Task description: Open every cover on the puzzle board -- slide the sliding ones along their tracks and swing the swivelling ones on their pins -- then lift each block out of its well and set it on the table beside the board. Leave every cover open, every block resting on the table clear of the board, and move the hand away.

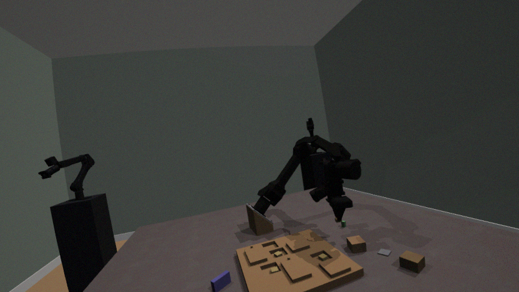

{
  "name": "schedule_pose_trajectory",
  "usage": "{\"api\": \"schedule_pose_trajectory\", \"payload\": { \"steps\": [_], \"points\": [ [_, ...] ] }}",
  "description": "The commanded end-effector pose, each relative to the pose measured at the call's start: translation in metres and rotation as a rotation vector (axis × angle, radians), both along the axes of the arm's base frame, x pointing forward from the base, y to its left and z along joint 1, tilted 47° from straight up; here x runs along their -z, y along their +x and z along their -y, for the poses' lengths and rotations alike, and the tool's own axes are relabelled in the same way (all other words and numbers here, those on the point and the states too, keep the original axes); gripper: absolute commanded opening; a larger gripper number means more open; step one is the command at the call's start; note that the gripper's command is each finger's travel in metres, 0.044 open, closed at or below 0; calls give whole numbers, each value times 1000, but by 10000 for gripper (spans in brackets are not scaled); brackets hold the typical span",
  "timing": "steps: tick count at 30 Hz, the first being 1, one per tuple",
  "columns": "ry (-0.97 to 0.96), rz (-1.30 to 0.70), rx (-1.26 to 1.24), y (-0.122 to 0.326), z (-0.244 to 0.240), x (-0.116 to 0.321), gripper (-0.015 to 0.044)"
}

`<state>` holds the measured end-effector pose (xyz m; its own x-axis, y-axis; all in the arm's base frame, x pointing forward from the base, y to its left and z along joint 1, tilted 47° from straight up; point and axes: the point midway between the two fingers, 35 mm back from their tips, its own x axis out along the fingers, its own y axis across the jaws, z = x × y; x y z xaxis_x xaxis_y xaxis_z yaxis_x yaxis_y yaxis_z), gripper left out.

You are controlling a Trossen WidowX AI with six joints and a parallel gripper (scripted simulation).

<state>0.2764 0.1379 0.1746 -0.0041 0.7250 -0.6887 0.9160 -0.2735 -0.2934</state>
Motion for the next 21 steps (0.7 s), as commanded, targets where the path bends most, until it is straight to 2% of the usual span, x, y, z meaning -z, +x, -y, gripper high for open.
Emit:
{"api": "schedule_pose_trajectory", "payload": {
  "steps": [1, 21],
  "points": [
    [-4, -5, 3, 0, -5, 7, 80],
    [0, -4, 4, -2, -30, 28, 80]
  ]
}}
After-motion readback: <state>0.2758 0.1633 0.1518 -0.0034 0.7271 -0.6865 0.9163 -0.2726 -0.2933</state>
